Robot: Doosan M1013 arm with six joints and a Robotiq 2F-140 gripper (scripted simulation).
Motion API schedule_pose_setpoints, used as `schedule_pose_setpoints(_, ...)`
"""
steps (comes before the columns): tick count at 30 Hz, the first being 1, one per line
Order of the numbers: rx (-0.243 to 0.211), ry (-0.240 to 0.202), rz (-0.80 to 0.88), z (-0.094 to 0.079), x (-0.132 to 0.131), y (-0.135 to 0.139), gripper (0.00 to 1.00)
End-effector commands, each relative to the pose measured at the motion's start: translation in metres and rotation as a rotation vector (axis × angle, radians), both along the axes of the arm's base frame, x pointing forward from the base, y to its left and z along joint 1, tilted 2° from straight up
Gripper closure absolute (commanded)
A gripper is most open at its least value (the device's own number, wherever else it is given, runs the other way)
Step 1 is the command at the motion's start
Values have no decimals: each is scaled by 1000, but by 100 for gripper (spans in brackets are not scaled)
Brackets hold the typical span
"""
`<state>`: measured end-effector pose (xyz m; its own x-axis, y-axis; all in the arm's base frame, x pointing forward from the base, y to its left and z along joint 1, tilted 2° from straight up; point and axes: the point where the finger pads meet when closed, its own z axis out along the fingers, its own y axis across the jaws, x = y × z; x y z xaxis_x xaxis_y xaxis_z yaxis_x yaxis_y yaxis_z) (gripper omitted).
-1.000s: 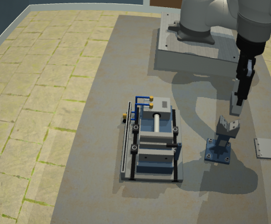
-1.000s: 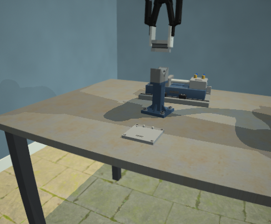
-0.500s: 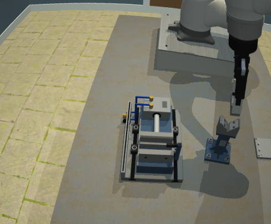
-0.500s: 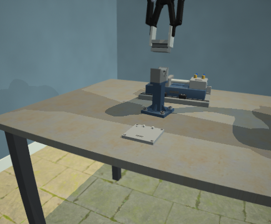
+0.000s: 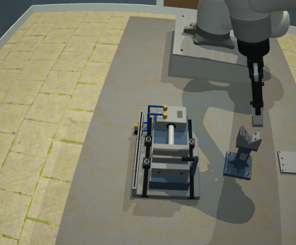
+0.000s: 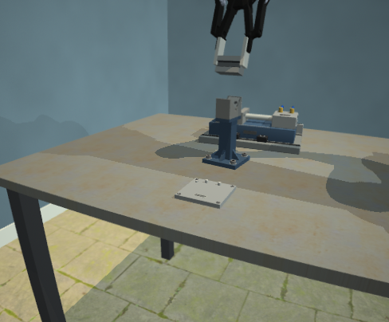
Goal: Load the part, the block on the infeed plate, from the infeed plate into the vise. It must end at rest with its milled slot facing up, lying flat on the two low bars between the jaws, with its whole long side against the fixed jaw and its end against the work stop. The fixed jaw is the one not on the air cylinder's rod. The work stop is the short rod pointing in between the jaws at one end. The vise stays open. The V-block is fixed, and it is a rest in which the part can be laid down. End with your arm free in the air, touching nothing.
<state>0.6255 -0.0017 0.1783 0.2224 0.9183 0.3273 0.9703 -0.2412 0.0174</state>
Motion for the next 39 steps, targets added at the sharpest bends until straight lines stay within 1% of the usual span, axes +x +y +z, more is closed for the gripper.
schedule_pose_setpoints(1, 32, -2, 3, -2, -3, -1, 100)
schedule_pose_setpoints(15, 191, -42, 6, -4, -4, -5, 100)
schedule_pose_setpoints(17, 191, -42, 6, -4, -4, -5, 100)
schedule_pose_setpoints(32, 348, -80, 8, -7, -4, -8, 100)
schedule_pose_setpoints(34, 348, -80, 8, -7, -4, -8, 100)
schedule_pose_setpoints(39, 389, -90, 9, -7, -5, -9, 100)
